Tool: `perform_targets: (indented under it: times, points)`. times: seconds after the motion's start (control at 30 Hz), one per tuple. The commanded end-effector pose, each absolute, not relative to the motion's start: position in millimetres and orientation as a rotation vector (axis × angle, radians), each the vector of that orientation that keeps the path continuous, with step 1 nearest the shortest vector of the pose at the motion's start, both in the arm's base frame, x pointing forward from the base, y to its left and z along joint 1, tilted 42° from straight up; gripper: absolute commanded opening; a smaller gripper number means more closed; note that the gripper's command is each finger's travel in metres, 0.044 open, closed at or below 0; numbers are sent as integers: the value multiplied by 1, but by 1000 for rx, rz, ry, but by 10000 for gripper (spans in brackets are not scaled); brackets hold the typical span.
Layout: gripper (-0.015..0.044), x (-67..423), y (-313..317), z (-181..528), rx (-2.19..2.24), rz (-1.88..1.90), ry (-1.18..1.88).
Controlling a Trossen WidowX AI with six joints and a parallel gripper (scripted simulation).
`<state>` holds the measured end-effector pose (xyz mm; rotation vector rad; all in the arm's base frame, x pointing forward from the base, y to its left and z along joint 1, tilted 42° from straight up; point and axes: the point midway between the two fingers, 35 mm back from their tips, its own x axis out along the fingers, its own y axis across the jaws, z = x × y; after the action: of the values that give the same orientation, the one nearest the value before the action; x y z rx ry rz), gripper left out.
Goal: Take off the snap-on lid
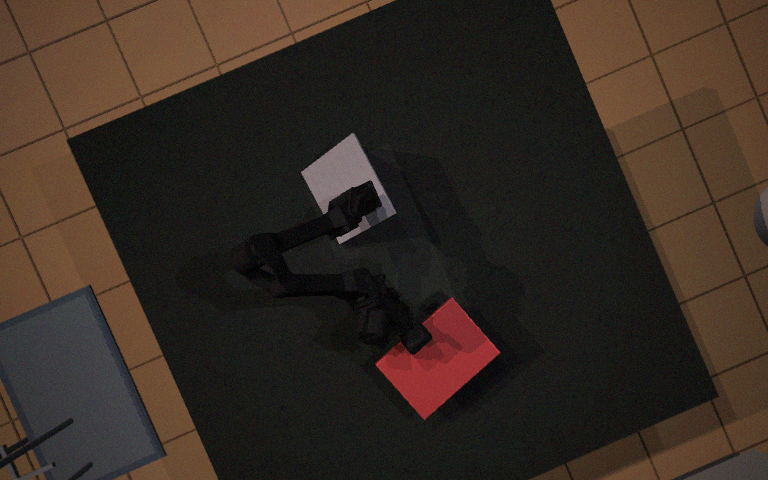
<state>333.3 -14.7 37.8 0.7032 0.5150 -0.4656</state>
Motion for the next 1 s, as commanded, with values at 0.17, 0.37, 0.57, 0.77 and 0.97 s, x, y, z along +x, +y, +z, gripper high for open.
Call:
perform_targets:
  times: [0.17, 0.37, 0.57, 0.77, 0.97]
  points:
    - [0, 333, -12, 40, 705, -464, 512]
    - [0, 333, -11, 41, 705, -464, 512]
    - [0, 332, -11, 42, 705, -464, 512]
    - [0, 332, -10, 43, 705, -464, 512]
    - [0, 332, -9, 44, 705, -464, 512]
